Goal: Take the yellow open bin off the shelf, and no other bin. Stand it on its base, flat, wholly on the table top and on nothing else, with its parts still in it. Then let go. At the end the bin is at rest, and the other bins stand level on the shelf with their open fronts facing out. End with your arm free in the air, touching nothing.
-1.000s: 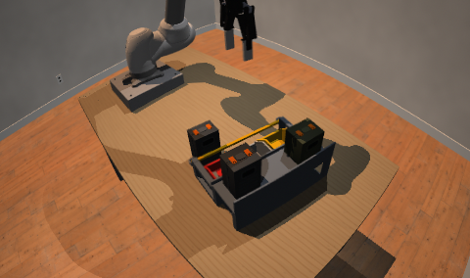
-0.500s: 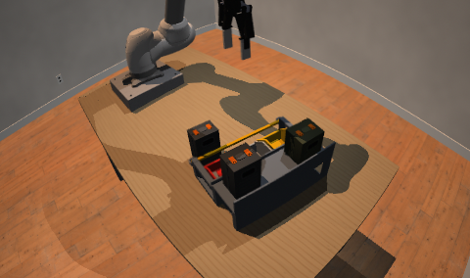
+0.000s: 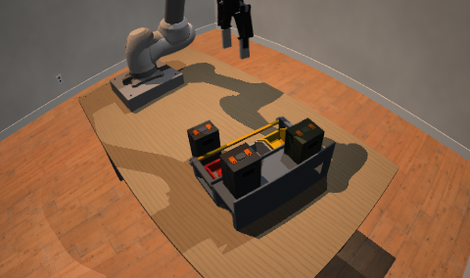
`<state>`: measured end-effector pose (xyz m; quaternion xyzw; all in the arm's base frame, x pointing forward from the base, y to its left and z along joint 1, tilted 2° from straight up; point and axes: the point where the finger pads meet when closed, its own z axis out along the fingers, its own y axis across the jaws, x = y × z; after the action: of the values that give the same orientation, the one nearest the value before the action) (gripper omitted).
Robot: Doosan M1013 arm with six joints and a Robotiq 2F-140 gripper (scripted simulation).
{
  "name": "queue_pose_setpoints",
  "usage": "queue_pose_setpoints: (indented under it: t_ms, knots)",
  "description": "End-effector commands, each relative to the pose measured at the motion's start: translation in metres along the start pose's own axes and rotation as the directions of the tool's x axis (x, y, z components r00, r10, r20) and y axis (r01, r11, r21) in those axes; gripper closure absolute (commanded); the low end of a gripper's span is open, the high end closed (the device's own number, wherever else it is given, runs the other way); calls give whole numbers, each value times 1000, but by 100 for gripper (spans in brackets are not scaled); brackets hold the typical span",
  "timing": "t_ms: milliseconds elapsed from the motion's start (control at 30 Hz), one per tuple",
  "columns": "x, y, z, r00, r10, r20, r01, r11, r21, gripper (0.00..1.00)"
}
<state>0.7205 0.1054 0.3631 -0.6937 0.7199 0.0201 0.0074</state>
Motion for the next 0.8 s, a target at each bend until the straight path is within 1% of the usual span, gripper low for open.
queue_pose_setpoints:
  t_ms: [0, 767]
  knots:
    - [0, 0, 0, 1000, 0, 0, 0, 1000, 0, 43]
    - [0, 4, 0, 1000, 0, 0, 0, 1000, 0, 43]
